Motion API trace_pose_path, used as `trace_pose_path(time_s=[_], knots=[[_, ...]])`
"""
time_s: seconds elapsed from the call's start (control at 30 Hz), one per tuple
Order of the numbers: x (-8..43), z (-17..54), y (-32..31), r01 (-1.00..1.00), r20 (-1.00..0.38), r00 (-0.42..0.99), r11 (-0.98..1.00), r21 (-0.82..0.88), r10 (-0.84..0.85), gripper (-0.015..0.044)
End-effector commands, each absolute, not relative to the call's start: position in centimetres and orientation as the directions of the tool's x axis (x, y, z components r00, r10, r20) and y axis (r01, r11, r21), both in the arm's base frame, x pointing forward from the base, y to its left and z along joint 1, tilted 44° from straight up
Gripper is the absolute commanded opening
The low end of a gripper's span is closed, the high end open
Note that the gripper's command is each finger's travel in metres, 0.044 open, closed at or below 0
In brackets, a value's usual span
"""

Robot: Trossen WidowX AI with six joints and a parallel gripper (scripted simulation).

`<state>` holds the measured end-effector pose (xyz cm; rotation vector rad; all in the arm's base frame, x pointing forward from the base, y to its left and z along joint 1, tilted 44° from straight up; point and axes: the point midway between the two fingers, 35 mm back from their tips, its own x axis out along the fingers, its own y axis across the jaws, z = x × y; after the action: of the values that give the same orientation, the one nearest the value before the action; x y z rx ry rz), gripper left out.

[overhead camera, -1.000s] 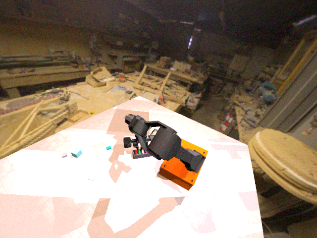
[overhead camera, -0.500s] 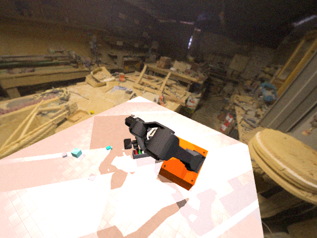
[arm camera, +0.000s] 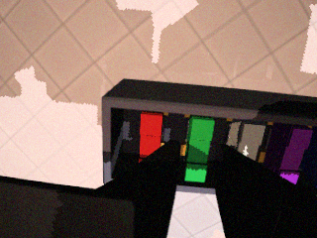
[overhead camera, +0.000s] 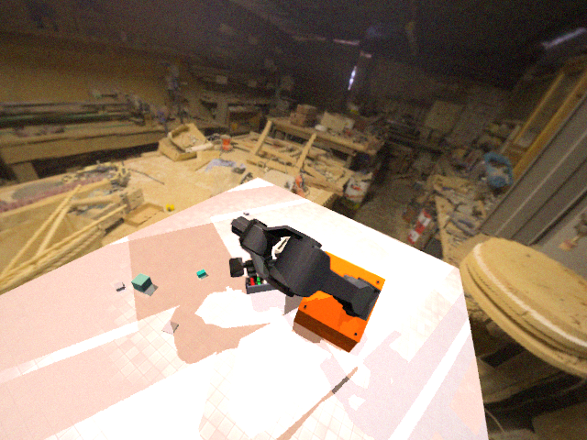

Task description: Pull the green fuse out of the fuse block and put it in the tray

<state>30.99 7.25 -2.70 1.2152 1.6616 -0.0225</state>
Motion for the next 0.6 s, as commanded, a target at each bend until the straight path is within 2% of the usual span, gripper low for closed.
trace_pose_path(time_s=[0.0,0.37,0.57], knots=[[30.9,-3.13,7.57,0.715,-0.719,0.039,0.483,0.505,0.694,0.0074],[30.9,-3.23,7.67,0.715,-0.719,0.039,0.483,0.505,0.694,0.0074],[30.95,-3.11,7.6,0.711,-0.722,0.041,0.488,0.507,0.691,0.0034]])
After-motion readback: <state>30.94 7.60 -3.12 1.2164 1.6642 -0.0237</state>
